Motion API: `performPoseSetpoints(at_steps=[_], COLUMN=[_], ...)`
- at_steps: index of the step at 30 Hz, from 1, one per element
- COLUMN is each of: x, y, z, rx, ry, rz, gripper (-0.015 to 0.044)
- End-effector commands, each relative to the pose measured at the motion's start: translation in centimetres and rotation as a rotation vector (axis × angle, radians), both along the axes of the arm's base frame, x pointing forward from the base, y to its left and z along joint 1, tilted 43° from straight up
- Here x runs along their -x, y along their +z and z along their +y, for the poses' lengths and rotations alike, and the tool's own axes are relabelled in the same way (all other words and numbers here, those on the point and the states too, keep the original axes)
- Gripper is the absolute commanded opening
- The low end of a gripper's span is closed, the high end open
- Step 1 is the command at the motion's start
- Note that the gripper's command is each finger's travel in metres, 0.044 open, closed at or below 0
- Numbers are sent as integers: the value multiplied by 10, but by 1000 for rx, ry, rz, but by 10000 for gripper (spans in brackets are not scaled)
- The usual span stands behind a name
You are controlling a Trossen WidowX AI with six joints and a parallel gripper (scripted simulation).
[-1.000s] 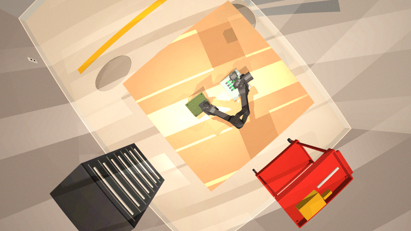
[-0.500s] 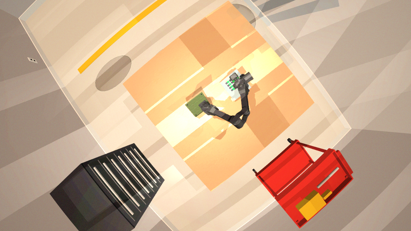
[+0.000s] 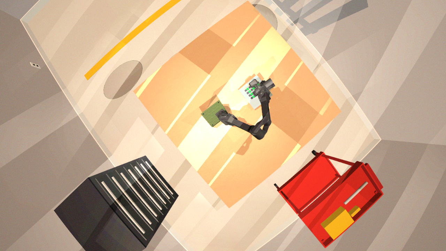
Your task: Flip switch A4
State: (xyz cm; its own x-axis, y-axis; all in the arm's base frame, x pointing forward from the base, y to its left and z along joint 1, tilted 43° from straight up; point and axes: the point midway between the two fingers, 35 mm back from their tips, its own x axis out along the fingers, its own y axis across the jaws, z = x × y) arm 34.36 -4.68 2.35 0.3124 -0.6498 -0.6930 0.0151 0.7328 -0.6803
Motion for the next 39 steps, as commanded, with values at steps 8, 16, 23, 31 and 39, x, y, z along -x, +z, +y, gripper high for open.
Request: performPoseSetpoints(at_steps=[8, 16, 23, 31, 39], x=[2, 18, 49, 49, 49], y=[6, 44, 16, 16, 16], z=[7, 42, 69, 69, 69], rx=[-4, -7, -9, -9, -9], ry=[-3, -15, -15, -15, -15], rz=[4, 27, 29, 29, 29], gripper=[0, 0, 0, 0, 0])
